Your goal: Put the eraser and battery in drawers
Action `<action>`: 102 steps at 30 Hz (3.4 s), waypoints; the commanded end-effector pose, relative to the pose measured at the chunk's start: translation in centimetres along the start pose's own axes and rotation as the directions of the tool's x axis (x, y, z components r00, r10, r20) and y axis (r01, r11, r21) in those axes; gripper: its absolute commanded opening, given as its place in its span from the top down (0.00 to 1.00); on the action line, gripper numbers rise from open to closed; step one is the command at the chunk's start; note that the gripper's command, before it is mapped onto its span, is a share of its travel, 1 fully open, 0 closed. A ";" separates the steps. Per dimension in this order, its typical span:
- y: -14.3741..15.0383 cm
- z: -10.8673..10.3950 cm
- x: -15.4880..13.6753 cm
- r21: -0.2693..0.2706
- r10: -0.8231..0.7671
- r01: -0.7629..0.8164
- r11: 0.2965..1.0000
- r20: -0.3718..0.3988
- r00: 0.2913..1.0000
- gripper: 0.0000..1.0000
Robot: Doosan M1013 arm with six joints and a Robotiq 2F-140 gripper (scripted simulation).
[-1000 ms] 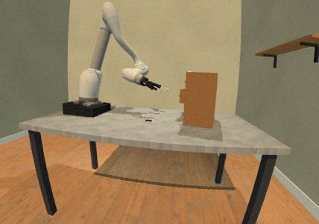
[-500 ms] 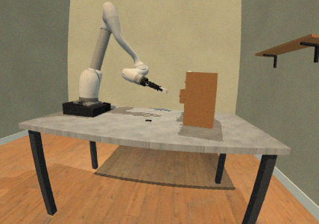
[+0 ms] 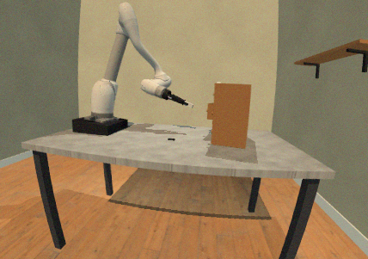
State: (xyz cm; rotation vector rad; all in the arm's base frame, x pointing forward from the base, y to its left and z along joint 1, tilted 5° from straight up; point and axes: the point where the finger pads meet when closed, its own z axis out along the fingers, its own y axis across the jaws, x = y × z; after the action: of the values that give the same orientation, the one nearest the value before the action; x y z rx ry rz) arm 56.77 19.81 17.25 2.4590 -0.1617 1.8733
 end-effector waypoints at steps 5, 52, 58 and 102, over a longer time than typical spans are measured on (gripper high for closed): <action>0.0 1.6 0.1 0.000 -0.001 0.001 1.000 -0.002 1.000 1.00; 0.0 6.6 0.3 0.000 -0.001 0.001 1.000 -0.002 1.000 1.00; 0.0 6.7 0.3 0.000 -0.001 0.001 1.000 -0.002 1.000 1.00; 0.0 7.1 0.4 0.000 -0.001 0.001 1.000 -0.002 1.000 1.00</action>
State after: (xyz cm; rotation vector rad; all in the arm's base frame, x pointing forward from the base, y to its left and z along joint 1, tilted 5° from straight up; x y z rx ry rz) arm 63.29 19.10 15.82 2.4527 -0.1580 1.8780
